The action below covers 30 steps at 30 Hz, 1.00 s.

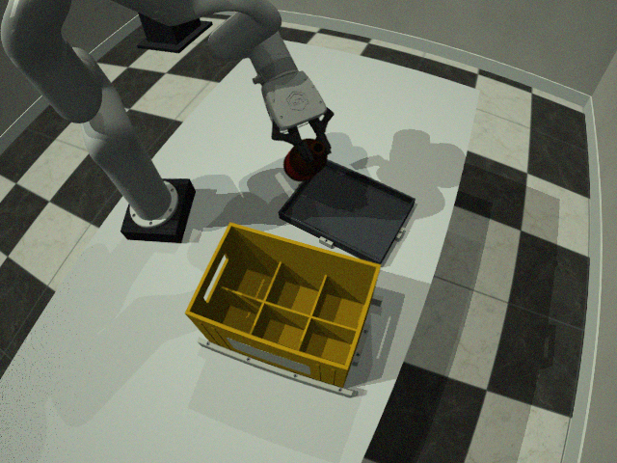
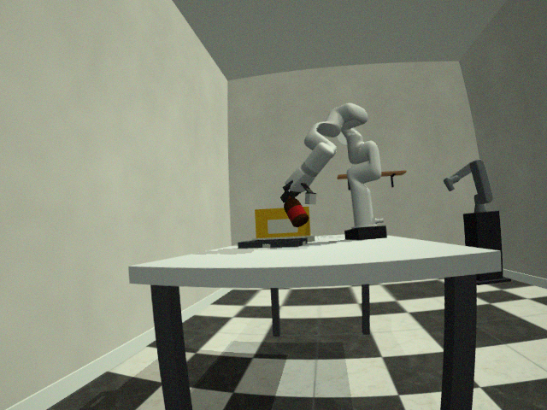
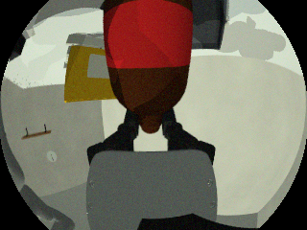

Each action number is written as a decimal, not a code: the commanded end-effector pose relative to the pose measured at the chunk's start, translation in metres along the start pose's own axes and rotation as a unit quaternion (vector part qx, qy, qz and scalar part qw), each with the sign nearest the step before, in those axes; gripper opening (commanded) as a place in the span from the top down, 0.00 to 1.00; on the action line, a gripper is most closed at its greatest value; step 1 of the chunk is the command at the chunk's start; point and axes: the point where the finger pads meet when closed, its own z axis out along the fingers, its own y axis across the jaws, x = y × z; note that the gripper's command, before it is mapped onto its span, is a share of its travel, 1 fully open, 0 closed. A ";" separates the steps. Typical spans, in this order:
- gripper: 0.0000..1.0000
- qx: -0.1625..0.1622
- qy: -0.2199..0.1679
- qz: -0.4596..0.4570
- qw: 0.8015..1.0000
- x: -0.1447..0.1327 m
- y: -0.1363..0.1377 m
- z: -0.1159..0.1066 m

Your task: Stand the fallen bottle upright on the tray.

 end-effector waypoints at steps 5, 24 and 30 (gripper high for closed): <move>1.00 -0.001 -0.029 0.002 1.000 -0.001 0.001 -0.001; 1.00 -0.004 -0.058 0.003 0.998 -0.001 0.002 -0.002; 1.00 -0.004 -0.058 0.003 0.998 -0.001 0.002 -0.002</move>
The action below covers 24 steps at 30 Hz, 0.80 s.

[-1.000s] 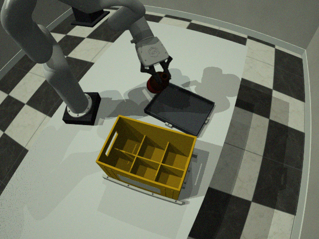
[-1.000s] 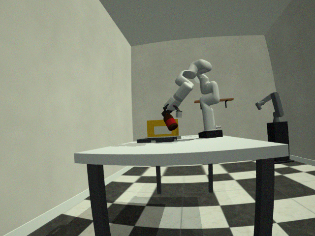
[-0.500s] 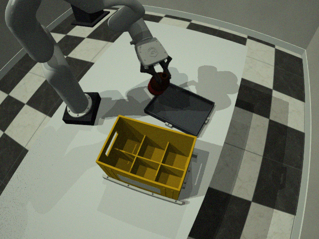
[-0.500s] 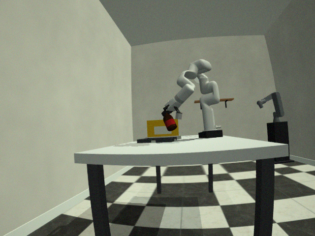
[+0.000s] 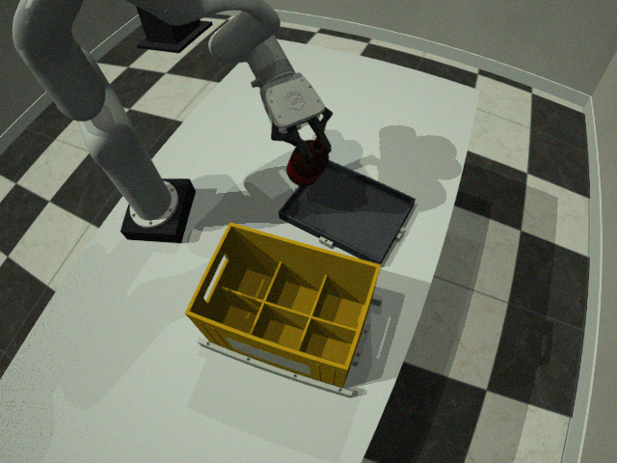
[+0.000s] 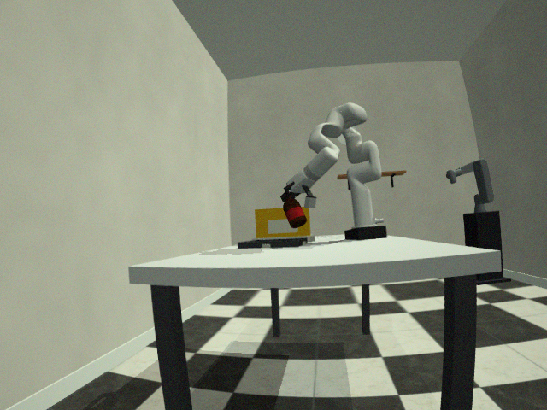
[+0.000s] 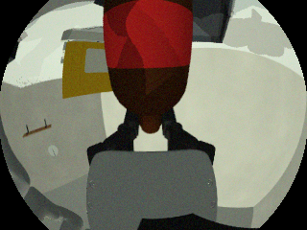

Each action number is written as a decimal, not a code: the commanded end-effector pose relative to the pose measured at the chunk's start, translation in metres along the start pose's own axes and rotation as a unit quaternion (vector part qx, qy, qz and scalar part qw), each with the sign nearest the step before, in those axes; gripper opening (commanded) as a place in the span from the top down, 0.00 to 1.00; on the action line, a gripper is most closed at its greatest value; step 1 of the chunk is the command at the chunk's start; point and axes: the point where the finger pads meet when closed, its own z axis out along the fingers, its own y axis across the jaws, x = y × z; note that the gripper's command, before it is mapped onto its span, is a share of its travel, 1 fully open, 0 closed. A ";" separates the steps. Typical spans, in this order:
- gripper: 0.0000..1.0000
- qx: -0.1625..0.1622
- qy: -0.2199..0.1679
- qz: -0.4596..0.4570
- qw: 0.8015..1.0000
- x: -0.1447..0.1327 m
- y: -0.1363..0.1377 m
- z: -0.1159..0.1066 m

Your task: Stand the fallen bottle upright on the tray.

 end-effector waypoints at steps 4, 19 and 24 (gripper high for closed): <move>1.00 -0.001 0.000 0.001 1.000 -0.001 0.001 -0.001; 1.00 0.000 -0.008 0.001 1.000 -0.001 0.001 0.000; 1.00 0.001 -0.021 0.001 1.000 0.000 0.000 0.000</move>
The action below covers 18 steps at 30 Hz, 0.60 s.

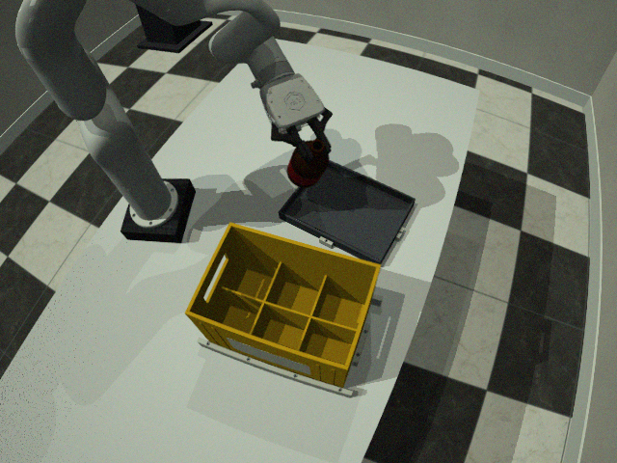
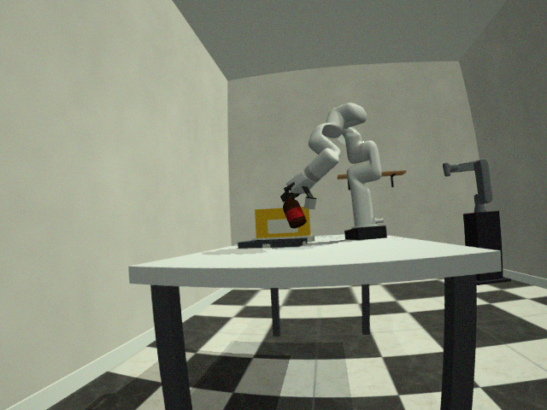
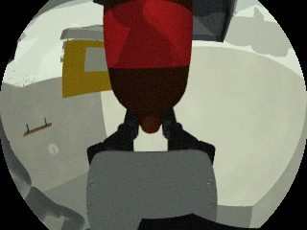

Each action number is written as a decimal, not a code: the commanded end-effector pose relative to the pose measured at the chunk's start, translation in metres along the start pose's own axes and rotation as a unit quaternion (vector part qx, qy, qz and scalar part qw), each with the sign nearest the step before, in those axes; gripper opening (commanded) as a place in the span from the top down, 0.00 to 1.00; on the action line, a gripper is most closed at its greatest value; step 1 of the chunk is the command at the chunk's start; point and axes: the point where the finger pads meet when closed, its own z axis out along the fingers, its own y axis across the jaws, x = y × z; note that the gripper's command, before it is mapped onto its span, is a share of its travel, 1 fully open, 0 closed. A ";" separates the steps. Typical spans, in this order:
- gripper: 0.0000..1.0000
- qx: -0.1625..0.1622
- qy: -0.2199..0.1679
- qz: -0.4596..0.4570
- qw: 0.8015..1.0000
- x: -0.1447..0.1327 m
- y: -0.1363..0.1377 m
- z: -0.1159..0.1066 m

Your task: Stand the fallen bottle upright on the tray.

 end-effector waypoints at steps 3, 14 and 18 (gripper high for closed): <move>1.00 0.001 -0.018 0.001 1.000 -0.001 0.001 0.000; 1.00 0.000 -0.050 0.001 0.999 0.000 0.001 -0.001; 1.00 -0.001 -0.062 0.002 0.998 0.000 0.001 -0.001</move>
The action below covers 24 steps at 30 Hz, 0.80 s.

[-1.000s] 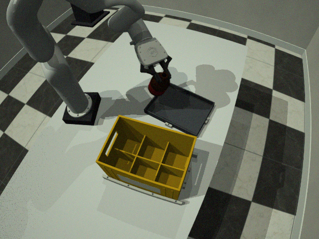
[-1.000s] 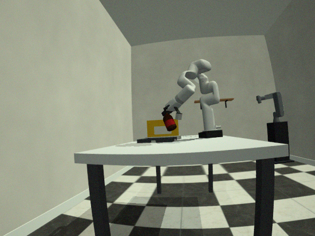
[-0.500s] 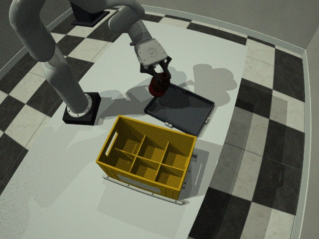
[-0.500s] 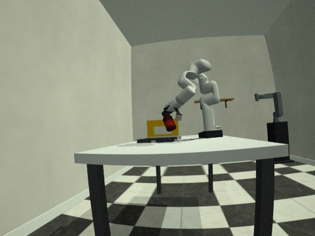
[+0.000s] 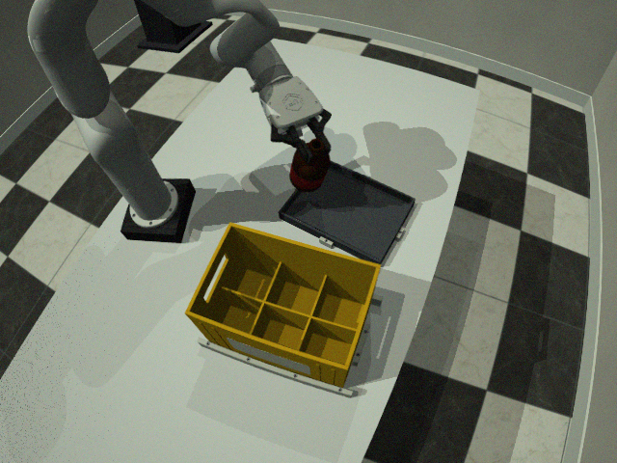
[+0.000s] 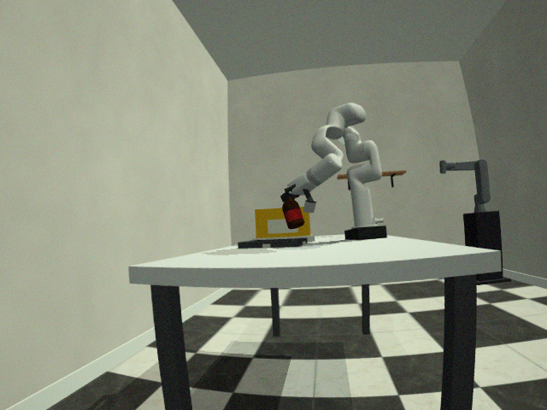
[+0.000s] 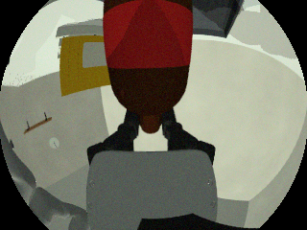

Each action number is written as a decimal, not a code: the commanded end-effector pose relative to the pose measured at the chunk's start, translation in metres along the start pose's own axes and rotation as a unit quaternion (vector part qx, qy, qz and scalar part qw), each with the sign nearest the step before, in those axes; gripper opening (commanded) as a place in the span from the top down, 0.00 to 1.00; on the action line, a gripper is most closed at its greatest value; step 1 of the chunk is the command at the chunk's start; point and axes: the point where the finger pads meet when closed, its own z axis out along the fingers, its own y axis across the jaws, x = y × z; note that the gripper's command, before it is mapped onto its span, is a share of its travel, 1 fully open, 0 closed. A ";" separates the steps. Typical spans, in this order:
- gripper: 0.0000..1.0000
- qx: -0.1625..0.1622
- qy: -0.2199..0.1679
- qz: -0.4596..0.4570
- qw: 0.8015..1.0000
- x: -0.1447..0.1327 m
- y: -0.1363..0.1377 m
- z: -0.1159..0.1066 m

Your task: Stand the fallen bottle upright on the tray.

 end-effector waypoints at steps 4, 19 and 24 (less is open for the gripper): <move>1.00 -0.002 -0.018 0.002 1.000 -0.001 0.001 -0.001; 1.00 -0.002 -0.023 0.003 1.000 -0.001 0.001 -0.001; 1.00 -0.002 -0.023 0.003 1.000 -0.001 0.001 -0.001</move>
